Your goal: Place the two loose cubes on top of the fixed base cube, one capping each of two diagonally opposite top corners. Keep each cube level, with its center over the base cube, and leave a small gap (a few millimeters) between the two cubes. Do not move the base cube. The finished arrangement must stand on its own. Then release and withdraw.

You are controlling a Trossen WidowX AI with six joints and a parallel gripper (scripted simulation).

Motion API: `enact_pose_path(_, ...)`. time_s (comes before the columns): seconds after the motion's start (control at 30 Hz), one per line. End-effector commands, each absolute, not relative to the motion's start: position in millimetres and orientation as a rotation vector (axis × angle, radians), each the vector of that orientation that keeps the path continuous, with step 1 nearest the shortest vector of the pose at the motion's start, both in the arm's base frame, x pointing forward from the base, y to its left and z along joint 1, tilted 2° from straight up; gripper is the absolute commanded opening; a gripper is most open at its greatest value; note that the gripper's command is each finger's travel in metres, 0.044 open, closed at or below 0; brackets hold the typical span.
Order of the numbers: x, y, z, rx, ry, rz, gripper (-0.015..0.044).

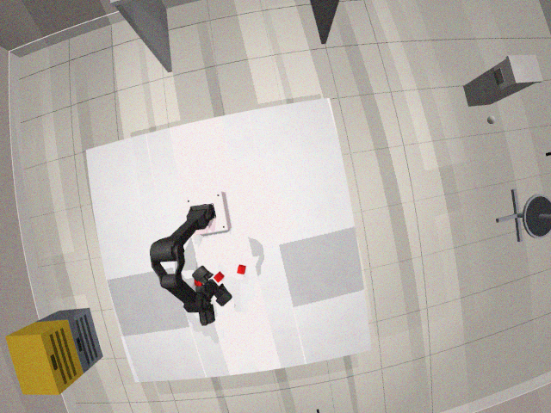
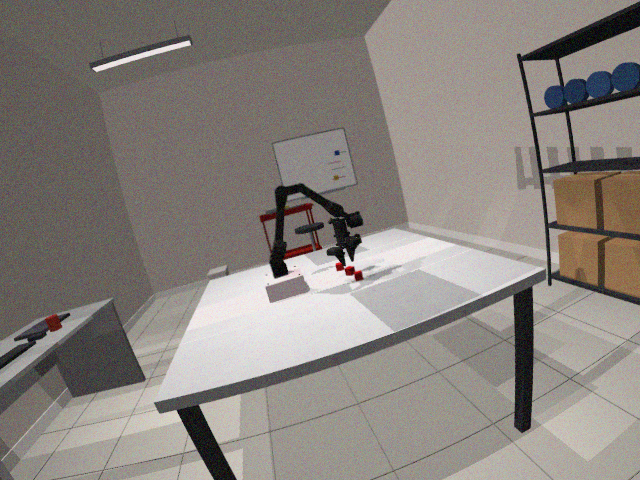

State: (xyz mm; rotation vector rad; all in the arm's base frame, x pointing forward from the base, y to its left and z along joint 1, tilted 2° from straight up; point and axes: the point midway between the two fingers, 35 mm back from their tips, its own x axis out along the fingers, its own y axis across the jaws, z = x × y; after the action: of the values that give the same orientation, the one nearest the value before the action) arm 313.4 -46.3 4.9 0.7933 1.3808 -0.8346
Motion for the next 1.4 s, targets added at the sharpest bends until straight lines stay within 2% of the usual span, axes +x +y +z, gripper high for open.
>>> enact_pose_path(0.0,312,-47,-2,0.786,1.385,-0.837,0.0265)
enact_pose_path(0.6,312,-48,-29,0.786,1.386,-0.838,0.0265)
enact_pose_path(0.8,312,-48,-29,0.786,1.386,-0.838,0.0107)
enact_pose_path(1.37,317,-47,9,0.787,1.385,-0.837,0.0105)
